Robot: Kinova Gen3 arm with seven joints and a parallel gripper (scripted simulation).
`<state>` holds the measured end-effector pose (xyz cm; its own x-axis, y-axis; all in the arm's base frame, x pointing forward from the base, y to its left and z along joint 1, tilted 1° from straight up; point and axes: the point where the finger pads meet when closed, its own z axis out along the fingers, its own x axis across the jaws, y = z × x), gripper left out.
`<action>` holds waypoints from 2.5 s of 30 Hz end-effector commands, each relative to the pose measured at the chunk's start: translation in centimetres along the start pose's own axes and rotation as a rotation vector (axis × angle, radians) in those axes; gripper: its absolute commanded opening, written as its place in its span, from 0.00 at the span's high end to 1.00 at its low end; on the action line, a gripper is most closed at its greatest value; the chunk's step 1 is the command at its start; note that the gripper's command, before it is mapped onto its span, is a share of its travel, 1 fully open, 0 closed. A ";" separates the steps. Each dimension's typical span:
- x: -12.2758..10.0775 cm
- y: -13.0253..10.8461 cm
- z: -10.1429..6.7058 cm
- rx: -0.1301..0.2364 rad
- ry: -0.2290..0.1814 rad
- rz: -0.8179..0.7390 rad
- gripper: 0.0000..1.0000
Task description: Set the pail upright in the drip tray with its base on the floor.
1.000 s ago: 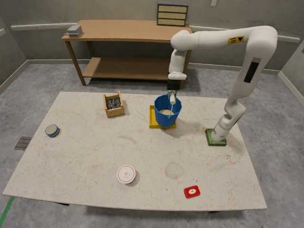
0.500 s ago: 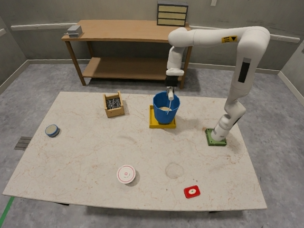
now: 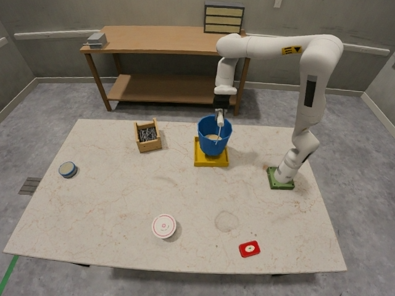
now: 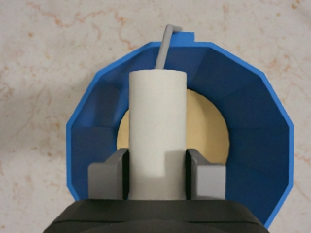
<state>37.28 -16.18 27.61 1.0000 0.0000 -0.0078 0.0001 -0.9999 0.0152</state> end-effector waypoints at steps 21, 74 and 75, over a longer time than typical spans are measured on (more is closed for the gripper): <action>0.4 1.6 -0.1 0.001 0.002 0.000 1.00; 0.4 1.8 -0.1 0.001 0.002 0.000 1.00; 0.4 1.8 -0.1 0.001 0.002 0.000 1.00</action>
<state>37.70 -17.98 27.63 1.0000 0.0005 -0.0080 0.0006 -0.9999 0.0142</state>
